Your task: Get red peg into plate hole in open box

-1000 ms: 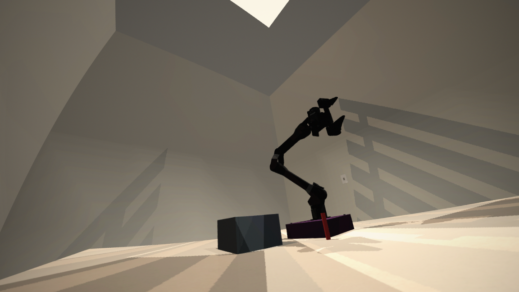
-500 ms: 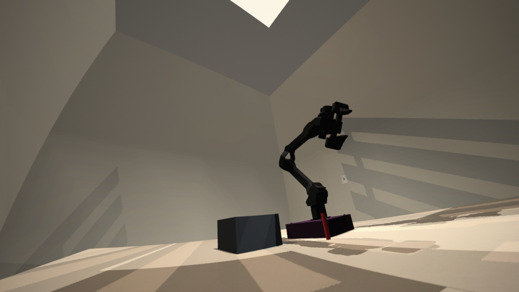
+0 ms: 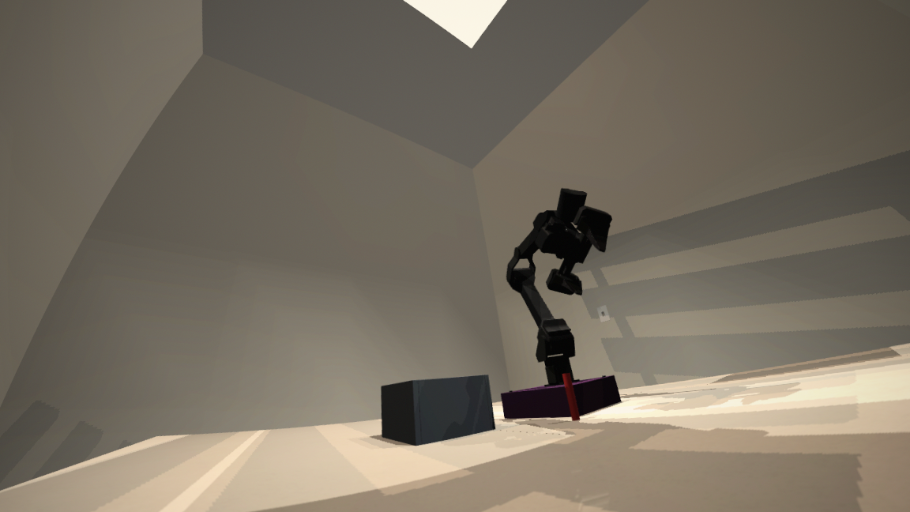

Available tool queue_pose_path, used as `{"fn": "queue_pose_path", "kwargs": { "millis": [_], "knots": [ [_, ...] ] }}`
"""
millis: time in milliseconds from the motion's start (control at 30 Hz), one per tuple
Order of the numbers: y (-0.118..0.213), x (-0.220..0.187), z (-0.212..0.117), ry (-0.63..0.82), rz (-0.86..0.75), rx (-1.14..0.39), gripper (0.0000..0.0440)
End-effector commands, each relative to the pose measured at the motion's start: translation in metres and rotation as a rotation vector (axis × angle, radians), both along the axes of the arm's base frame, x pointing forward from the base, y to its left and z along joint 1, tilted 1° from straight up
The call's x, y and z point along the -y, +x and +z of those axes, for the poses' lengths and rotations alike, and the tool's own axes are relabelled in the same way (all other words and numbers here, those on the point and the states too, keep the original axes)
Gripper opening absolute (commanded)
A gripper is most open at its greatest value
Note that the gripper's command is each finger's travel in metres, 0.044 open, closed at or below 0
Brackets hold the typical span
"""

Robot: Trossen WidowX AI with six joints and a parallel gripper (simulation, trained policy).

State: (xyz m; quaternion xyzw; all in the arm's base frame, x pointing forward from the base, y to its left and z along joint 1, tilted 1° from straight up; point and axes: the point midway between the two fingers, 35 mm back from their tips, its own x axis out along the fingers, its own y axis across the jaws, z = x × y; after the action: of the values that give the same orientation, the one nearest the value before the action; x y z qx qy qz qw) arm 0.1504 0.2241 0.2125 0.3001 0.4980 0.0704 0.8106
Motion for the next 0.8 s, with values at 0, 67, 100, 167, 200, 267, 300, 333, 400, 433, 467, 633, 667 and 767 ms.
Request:
{"fn": "queue_pose_path", "kwargs": {
  "millis": [0, 67, 100, 167, 200, 267, 300, 333, 400, 433, 467, 633, 667, 767],
  "knots": [
    [0.013, 0.019, -0.024, -0.086, -0.058, -0.088, 0.044],
    [0.019, 0.029, -0.033, -0.117, -0.094, -0.129, 0.044],
    [0.021, 0.033, -0.037, -0.131, -0.113, -0.15, 0.044],
    [0.025, 0.042, -0.046, -0.157, -0.151, -0.19, 0.044],
    [0.026, 0.047, -0.05, -0.169, -0.17, -0.21, 0.044],
    [0.029, 0.055, -0.057, -0.191, -0.208, -0.249, 0.044],
    [0.03, 0.059, -0.061, -0.201, -0.227, -0.268, 0.044],
    [0.03, 0.063, -0.065, -0.21, -0.245, -0.286, 0.044],
    [0.031, 0.07, -0.072, -0.227, -0.281, -0.321, 0.044],
    [0.031, 0.073, -0.076, -0.235, -0.298, -0.338, 0.044],
    [0.031, 0.076, -0.08, -0.242, -0.315, -0.354, 0.044],
    [0.03, 0.088, -0.099, -0.276, -0.388, -0.426, 0.044],
    [0.03, 0.09, -0.104, -0.282, -0.401, -0.439, 0.044],
    [0.028, 0.094, -0.116, -0.298, -0.437, -0.472, 0.044]
  ]
}}
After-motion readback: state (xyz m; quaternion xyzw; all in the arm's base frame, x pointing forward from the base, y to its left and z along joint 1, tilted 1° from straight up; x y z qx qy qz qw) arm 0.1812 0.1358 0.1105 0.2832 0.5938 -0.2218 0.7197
